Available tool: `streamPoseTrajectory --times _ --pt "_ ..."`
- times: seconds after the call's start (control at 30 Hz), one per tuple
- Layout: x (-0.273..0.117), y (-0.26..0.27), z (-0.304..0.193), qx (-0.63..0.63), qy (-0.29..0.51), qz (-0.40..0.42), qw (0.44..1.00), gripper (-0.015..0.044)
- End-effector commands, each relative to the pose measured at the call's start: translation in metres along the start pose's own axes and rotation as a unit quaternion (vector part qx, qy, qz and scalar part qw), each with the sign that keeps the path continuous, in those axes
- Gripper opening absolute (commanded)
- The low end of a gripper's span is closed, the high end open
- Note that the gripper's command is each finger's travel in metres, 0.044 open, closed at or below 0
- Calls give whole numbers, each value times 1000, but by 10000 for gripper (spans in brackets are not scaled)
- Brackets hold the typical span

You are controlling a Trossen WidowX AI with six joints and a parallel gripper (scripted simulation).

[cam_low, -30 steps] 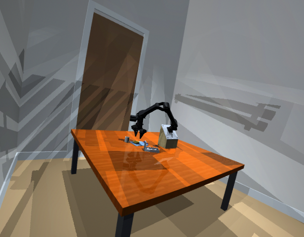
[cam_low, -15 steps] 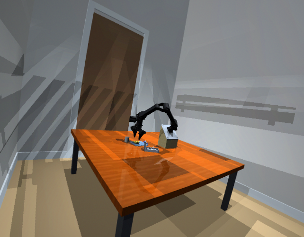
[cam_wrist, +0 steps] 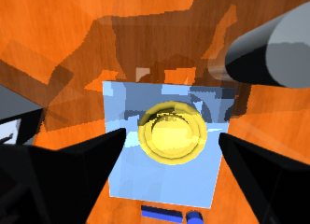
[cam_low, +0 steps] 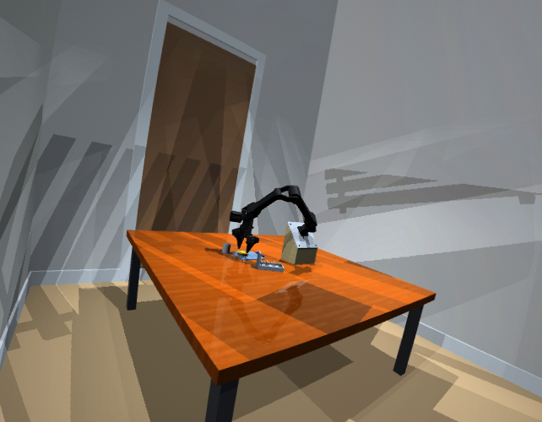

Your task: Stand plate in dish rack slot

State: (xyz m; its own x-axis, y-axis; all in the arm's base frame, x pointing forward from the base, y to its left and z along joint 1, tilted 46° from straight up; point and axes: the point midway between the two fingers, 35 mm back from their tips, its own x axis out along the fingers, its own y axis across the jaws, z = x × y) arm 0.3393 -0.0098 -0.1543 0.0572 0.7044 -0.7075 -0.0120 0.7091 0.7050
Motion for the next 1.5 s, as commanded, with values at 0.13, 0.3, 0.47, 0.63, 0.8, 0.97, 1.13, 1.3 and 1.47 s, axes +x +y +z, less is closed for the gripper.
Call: streamPoseTrajectory --times 0.13,0.3,0.47,0.63,0.8,0.97,1.13,1.3,1.47 --pt "16 -1 -5 7 5 4 1000 400" --pt "22 -1 -5 7 5 5 1000 400" --pt "22 -1 -5 7 5 5 1000 367" --pt "22 -1 -5 7 5 5 1000 358" --pt "22 -1 -5 7 5 5 1000 325" --pt "22 -1 -5 7 5 5 1000 291" --pt "6 -3 -1 7 4 2 1000 160" --pt "-27 -7 5 8 3 -2 1000 29" --pt "-62 -10 6 8 3 -4 1000 0"
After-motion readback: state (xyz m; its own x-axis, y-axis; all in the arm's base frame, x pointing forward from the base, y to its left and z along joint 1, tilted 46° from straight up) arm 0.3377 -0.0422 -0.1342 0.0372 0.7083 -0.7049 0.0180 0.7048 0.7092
